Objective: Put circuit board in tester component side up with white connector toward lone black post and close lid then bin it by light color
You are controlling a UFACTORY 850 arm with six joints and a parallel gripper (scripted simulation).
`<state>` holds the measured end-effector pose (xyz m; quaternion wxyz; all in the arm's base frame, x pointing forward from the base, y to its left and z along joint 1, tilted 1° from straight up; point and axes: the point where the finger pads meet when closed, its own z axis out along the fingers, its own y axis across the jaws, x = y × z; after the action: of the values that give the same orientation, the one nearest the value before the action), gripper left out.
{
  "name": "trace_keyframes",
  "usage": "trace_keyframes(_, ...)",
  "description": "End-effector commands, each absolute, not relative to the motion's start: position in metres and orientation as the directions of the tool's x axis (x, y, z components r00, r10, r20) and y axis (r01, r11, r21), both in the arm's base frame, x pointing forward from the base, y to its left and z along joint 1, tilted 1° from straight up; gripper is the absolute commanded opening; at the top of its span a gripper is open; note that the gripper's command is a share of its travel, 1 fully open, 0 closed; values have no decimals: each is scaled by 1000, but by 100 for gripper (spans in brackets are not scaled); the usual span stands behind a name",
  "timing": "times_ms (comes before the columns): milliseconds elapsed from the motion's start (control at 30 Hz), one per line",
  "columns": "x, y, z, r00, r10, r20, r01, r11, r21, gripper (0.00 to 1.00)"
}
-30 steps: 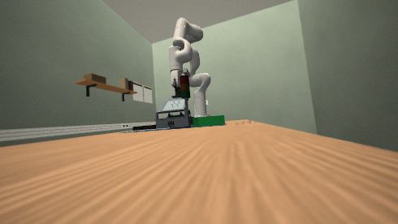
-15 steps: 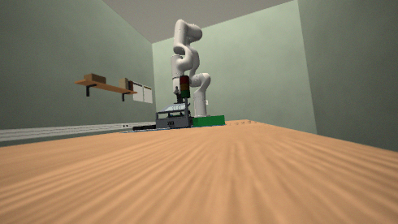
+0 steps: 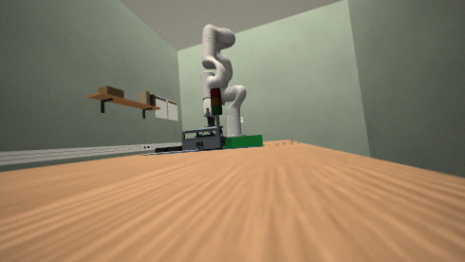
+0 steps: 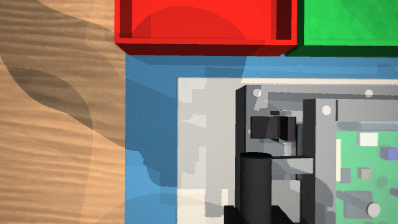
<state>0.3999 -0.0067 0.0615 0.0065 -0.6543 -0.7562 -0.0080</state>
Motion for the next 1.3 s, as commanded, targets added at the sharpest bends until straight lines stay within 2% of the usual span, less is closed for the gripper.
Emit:
trace_keyframes(0,400,-7,53,-144,989,22,990,144,6,0)
trace_keyframes(1267,398,-6,32,-144,989,22,990,144,6,0)
